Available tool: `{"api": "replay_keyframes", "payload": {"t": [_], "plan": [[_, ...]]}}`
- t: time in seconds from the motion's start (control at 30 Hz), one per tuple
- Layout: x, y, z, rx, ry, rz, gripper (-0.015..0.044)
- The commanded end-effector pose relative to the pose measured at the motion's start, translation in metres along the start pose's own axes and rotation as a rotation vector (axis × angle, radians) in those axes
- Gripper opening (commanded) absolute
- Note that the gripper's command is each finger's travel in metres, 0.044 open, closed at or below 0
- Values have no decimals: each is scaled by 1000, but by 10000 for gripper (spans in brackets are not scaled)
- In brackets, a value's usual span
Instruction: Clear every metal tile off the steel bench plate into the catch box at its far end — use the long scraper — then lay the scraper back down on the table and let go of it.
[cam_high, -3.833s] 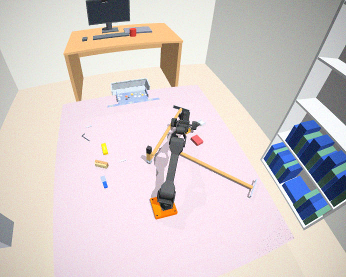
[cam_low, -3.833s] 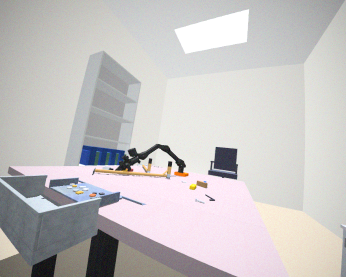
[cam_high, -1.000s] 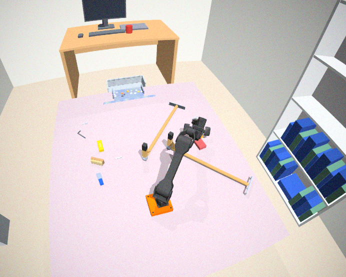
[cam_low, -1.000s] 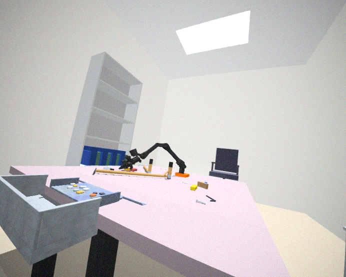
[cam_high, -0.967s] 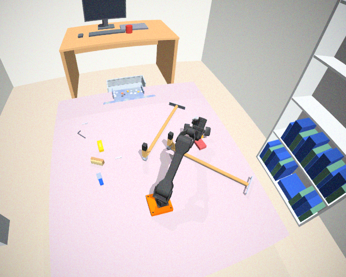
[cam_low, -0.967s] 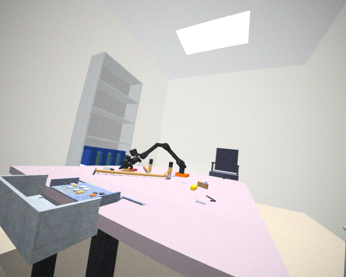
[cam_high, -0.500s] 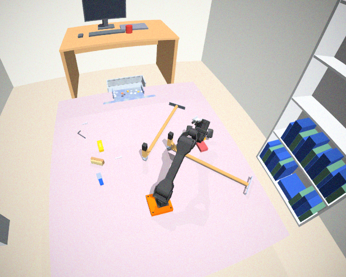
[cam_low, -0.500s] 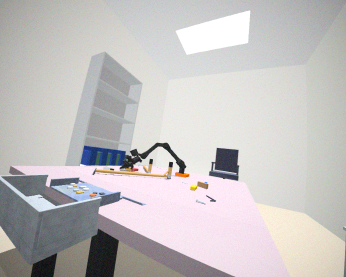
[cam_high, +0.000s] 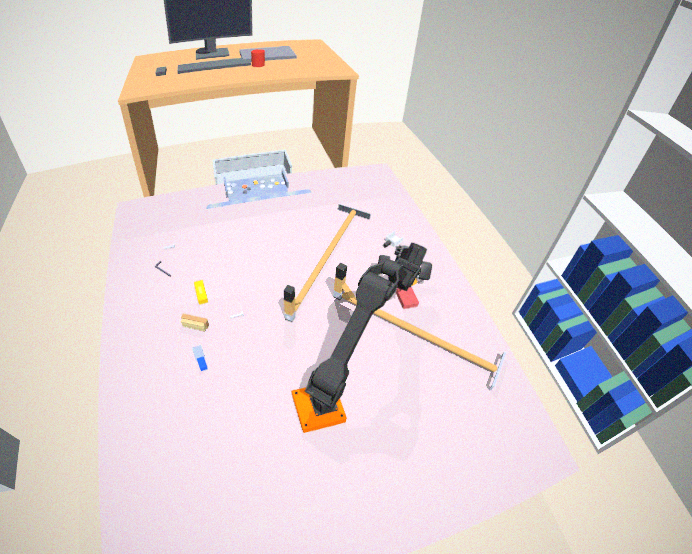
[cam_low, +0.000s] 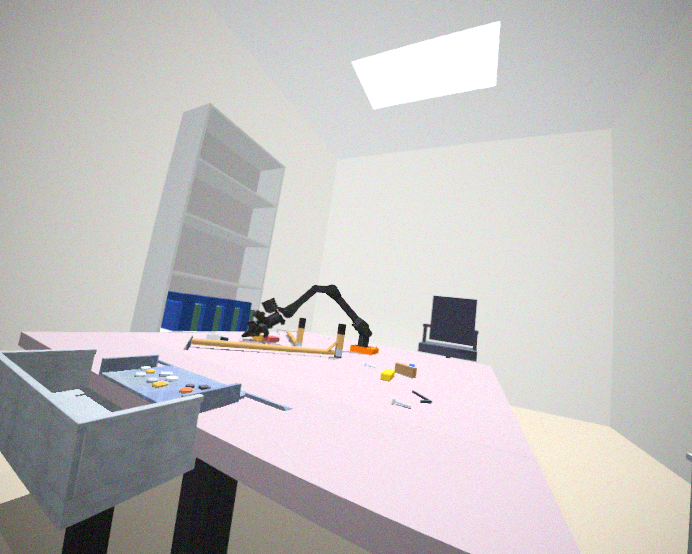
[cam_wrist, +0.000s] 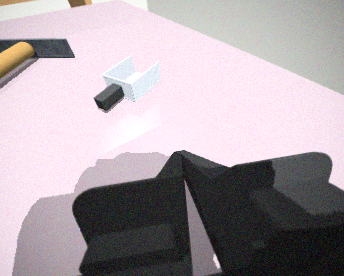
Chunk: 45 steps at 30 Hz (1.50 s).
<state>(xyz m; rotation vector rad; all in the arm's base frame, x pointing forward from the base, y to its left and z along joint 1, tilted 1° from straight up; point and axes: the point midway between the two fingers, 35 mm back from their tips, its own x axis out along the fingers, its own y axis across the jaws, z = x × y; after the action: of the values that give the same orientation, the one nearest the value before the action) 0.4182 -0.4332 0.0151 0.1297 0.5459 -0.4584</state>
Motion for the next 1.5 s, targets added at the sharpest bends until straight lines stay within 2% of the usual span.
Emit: {"api": "replay_keyframes", "payload": {"t": [0.0, 0.93, 1.47], "plan": [[-3, -6, -11, 5, 16, 1, 0], [-32, -38, -30, 5, 8, 0, 0], [-57, -36, 29, -2, -7, -3, 0]]}}
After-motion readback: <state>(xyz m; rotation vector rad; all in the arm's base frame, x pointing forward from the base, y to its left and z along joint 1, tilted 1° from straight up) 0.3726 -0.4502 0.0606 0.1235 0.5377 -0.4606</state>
